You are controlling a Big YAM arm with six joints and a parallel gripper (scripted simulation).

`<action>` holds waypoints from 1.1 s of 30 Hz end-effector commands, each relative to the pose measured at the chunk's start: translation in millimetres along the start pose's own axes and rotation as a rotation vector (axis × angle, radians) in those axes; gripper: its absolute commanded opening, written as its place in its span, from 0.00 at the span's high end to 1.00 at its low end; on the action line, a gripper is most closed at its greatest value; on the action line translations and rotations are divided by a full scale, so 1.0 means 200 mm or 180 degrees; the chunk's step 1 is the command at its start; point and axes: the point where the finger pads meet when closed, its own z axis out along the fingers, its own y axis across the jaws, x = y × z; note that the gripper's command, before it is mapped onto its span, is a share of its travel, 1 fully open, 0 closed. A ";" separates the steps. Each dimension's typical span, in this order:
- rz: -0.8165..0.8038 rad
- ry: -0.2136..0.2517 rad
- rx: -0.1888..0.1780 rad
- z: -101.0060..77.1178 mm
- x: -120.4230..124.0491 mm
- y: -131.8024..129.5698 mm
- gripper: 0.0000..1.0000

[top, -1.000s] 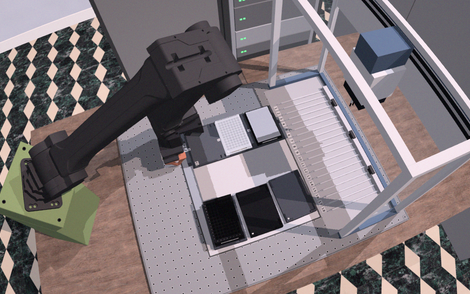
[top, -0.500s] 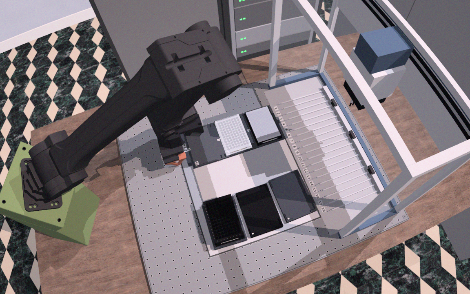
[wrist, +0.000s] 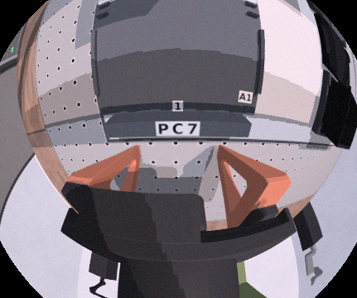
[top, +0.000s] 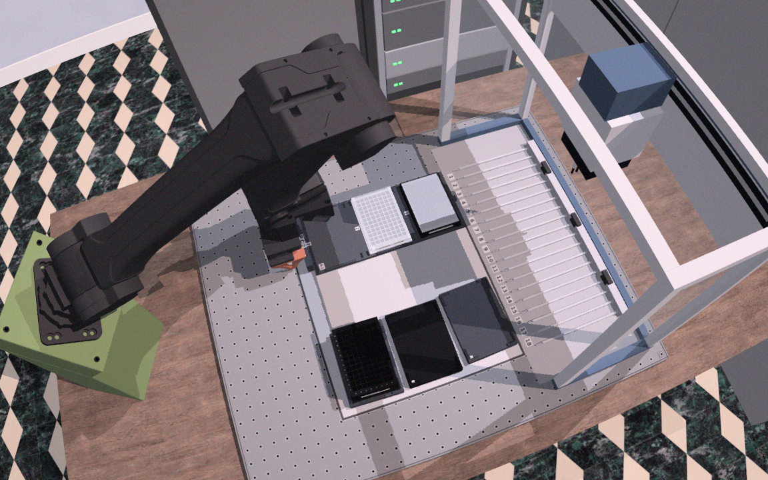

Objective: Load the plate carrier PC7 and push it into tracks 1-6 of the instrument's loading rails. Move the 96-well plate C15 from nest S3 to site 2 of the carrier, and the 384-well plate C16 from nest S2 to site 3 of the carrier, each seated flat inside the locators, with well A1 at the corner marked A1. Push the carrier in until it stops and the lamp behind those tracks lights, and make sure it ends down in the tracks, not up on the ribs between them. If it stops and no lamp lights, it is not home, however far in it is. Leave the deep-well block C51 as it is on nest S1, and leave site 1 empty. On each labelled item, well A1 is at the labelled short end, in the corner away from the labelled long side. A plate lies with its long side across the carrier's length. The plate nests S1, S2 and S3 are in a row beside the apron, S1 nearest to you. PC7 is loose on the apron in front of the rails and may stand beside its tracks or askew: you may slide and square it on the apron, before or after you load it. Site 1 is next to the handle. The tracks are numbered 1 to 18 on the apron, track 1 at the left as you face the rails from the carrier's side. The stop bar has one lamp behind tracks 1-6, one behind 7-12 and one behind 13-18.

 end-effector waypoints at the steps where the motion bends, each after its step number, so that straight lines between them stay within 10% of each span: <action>1: 0.0009 -0.0083 -0.0037 -0.03 -0.08 0.01 0.20; 33: 0.0026 -0.0078 -0.0024 -0.03 -0.14 -0.01 0.20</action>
